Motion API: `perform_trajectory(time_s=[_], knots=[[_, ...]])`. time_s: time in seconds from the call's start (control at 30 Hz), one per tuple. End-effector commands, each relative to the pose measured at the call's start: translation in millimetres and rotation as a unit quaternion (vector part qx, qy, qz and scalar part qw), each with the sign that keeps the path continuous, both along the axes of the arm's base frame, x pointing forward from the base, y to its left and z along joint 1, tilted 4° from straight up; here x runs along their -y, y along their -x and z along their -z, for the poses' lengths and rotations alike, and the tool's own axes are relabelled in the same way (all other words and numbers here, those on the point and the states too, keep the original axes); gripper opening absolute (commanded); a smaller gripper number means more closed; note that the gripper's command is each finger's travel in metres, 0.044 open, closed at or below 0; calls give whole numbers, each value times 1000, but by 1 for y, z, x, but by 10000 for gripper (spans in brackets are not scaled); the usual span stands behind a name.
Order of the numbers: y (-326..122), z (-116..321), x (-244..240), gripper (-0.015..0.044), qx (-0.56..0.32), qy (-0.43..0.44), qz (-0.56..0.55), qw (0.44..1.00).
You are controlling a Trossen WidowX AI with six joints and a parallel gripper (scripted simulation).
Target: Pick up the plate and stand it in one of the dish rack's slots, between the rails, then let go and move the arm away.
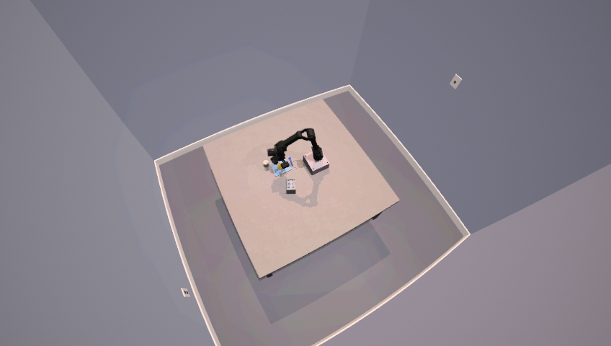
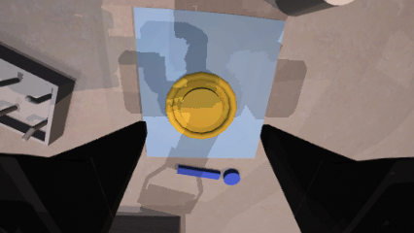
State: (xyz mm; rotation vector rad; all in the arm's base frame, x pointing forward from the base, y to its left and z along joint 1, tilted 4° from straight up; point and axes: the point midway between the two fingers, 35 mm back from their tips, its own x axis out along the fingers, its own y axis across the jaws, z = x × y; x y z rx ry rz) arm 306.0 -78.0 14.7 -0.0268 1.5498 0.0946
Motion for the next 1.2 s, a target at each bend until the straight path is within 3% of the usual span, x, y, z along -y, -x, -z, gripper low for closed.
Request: perform_trajectory(time_s=[0.0, 1.03, 1.17], knots=[[1, 7, -2, 400, -3, -4, 0, 1000], [1, 54, -4, 400, -3, -4, -2, 1000], [1, 54, -4, 373, -3, -4, -2, 1000]])
